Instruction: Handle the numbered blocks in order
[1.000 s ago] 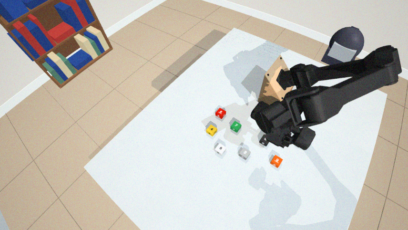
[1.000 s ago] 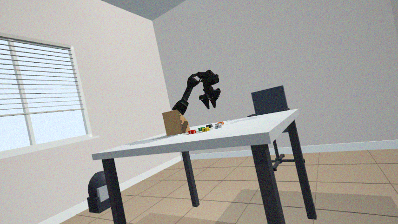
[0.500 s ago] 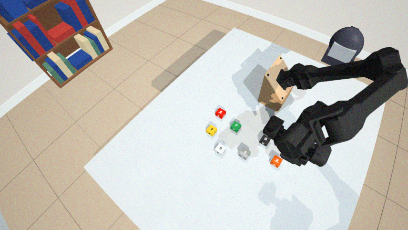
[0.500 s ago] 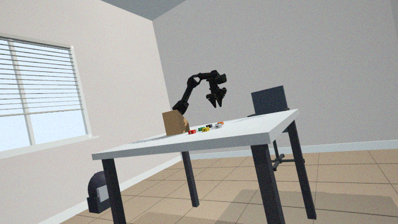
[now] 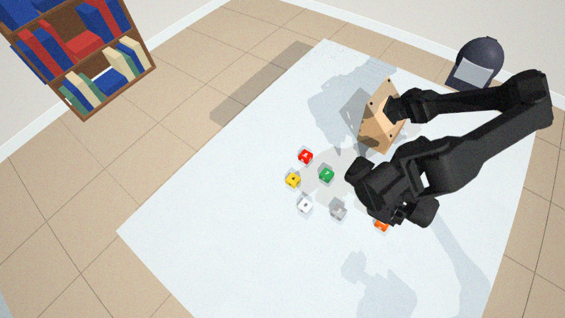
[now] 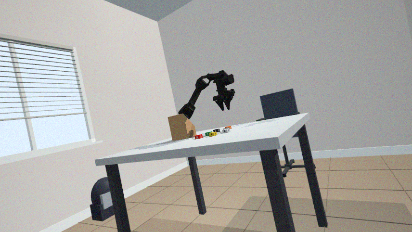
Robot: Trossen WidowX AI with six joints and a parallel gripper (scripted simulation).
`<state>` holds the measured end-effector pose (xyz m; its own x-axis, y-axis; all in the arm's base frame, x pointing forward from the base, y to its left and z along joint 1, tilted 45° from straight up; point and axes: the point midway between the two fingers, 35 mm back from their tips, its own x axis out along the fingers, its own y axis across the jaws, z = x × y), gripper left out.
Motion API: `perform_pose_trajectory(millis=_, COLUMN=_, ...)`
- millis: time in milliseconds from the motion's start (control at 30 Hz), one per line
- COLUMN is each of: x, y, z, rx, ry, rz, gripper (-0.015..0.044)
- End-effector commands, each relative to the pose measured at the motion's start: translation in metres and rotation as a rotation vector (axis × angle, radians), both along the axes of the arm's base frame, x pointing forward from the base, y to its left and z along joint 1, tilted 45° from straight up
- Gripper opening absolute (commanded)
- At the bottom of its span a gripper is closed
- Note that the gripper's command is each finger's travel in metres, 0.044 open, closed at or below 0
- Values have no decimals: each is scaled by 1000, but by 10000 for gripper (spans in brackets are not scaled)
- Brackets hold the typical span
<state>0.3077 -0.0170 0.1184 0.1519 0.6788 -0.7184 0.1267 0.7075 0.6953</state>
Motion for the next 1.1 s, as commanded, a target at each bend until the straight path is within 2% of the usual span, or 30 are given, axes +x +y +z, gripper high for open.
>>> perform_pose_trajectory(millis=0, x=9, y=-42, z=-41, rx=0, ry=19, rz=-6, gripper=400)
perform_pose_trajectory(millis=133, x=13, y=-65, z=-67, rx=8, ry=1, rz=13, gripper=400)
perform_pose_trajectory(millis=900, x=13, y=-66, z=-68, rx=8, ry=1, rz=13, gripper=400)
perform_pose_trajectory(millis=1067, x=27, y=-109, z=-105, rx=4, ry=0, rz=13, gripper=400)
